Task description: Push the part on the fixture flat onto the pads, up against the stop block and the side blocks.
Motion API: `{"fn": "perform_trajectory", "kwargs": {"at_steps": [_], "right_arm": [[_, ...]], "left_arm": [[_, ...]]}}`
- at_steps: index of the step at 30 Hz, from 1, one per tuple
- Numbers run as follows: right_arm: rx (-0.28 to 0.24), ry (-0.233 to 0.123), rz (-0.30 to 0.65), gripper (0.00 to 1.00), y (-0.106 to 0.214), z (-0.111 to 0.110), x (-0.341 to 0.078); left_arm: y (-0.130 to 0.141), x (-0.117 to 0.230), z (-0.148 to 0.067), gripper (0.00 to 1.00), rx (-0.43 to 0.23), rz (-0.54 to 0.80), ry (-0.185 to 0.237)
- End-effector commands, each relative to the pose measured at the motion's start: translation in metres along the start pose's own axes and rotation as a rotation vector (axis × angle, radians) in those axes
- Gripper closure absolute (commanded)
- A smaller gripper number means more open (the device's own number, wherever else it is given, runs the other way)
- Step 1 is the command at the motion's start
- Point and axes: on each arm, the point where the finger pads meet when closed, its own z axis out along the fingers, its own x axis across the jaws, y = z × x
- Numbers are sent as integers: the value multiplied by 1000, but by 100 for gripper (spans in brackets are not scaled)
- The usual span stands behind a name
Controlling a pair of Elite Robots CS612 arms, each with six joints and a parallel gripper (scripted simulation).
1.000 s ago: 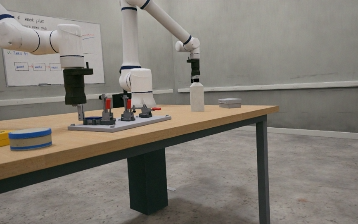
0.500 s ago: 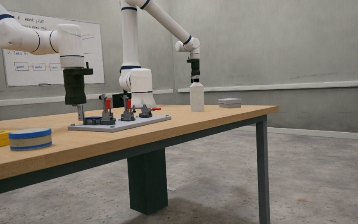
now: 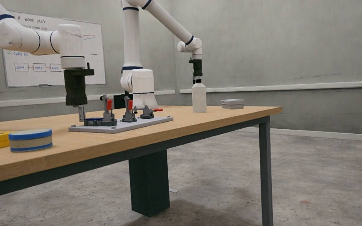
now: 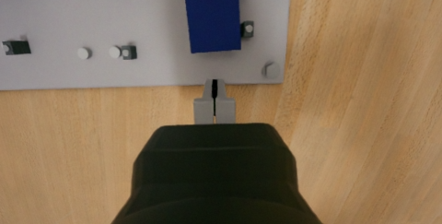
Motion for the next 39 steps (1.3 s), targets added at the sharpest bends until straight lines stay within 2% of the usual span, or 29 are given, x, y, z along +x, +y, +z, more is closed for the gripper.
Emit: {"fn": "perform_trajectory", "kwargs": {"at_steps": [1,39], "right_arm": [[2,-1,0,100,-1,-1,0],[2,-1,0,100,-2,3,-1]], "left_arm": [[1,0,-1,0,-2,0,0],[1,0,-1,0,-2,0,0]]}}
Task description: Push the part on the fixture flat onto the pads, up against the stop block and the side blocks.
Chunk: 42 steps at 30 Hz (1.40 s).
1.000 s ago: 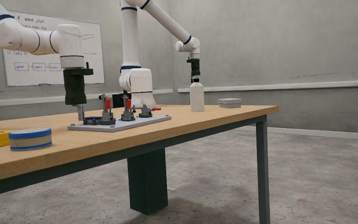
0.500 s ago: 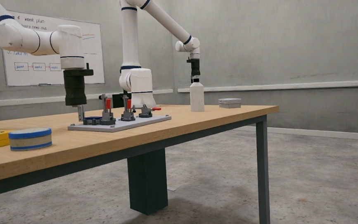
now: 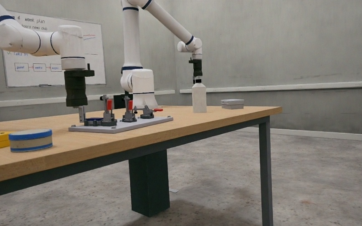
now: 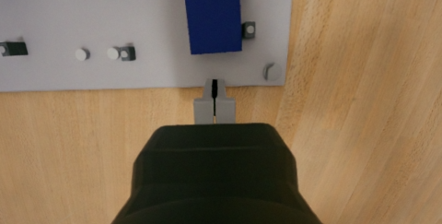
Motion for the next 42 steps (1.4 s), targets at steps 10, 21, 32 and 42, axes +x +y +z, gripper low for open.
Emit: {"fn": "perform_trajectory", "kwargs": {"at_steps": [10,21,32,42], "right_arm": [[2,-1,0,100,-1,-1,0],[2,-1,0,100,-1,-1,0],[2,-1,0,100,-3,-1,0],[2,-1,0,100,-5,-1,0]], "left_arm": [[1,0,-1,0,-2,0,0],[1,0,-1,0,-2,0,0],[1,0,-1,0,-2,0,0],[1,0,-1,0,-2,0,0]]}}
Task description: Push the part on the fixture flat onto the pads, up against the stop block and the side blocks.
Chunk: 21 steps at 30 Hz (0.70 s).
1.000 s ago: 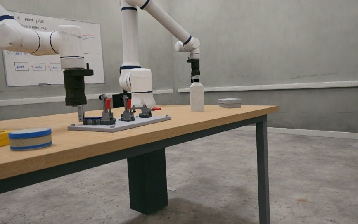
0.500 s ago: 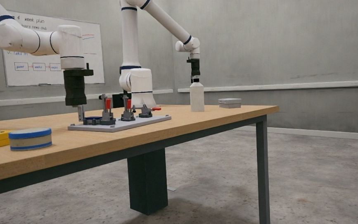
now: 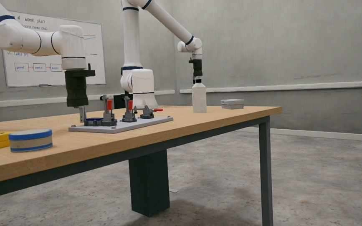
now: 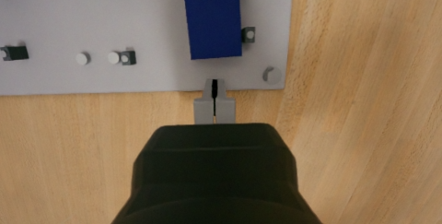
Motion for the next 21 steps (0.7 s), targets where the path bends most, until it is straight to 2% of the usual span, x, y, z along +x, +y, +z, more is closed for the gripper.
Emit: {"fn": "perform_trajectory", "kwargs": {"at_steps": [1,21], "right_arm": [[2,-1,0,100,-1,-1,0],[2,-1,0,100,-5,-1,0]], "left_arm": [[1,0,-1,0,-2,0,0],[1,0,-1,0,-2,0,0]]}}
